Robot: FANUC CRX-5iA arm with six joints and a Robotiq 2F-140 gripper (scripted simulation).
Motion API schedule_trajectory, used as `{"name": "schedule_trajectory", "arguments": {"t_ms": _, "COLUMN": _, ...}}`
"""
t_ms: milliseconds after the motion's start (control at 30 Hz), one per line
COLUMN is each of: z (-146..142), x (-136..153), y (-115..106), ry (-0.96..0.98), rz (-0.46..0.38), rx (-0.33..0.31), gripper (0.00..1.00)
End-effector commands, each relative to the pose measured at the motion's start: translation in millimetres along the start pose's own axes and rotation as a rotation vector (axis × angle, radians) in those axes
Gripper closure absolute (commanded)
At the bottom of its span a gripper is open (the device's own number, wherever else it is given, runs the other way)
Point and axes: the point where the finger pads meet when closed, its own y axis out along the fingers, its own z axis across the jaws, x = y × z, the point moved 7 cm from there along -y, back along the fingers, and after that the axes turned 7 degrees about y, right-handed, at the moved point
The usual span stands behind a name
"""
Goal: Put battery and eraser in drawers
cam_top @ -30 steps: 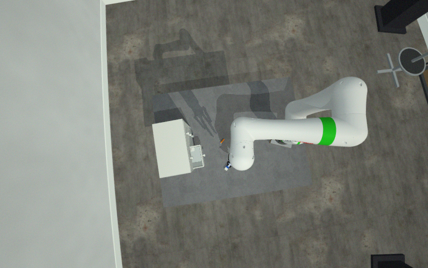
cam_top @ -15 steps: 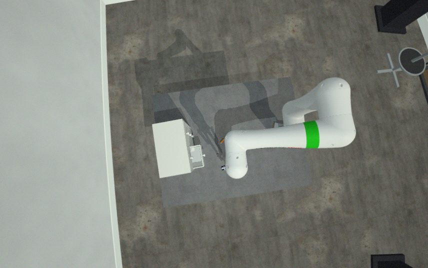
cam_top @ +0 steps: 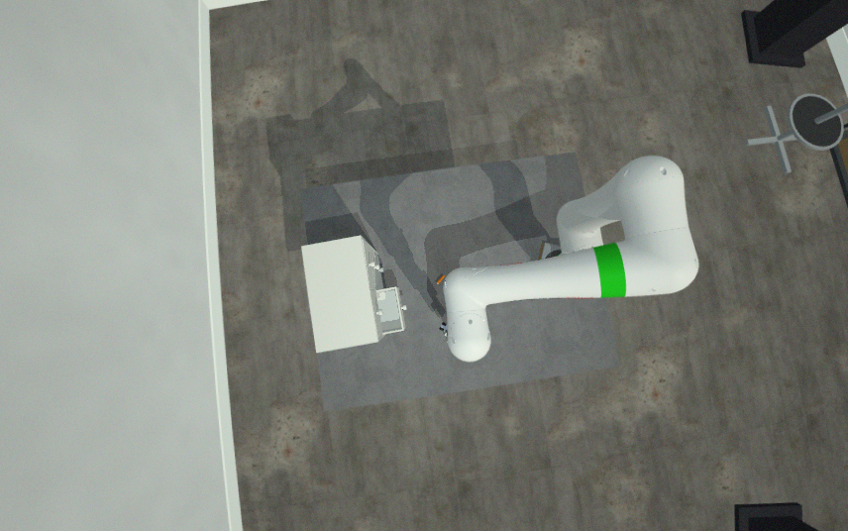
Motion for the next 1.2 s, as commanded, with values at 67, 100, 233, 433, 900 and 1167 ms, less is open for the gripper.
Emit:
{"name": "schedule_trajectory", "arguments": {"t_ms": 67, "z": 0.3, "x": -3.6, "y": -0.9, "ry": 0.143, "rz": -0.054, "rx": 0.036, "gripper": 0.77}}
{"name": "schedule_trajectory", "arguments": {"t_ms": 100, "z": 0.3, "x": -3.6, "y": -0.9, "ry": 0.143, "rz": -0.054, "rx": 0.036, "gripper": 0.77}}
{"name": "schedule_trajectory", "arguments": {"t_ms": 233, "z": 0.3, "x": -3.6, "y": -0.9, "ry": 0.143, "rz": -0.054, "rx": 0.036, "gripper": 0.77}}
{"name": "schedule_trajectory", "arguments": {"t_ms": 433, "z": 0.3, "x": -3.6, "y": -0.9, "ry": 0.143, "rz": -0.054, "rx": 0.036, "gripper": 0.77}}
{"name": "schedule_trajectory", "arguments": {"t_ms": 900, "z": 0.6, "x": -3.1, "y": 10.1, "ry": 0.144, "rz": -0.054, "rx": 0.036, "gripper": 0.77}}
{"name": "schedule_trajectory", "arguments": {"t_ms": 1167, "z": 1.2, "x": -2.2, "y": 30.5, "ry": 0.144, "rz": -0.054, "rx": 0.036, "gripper": 0.77}}
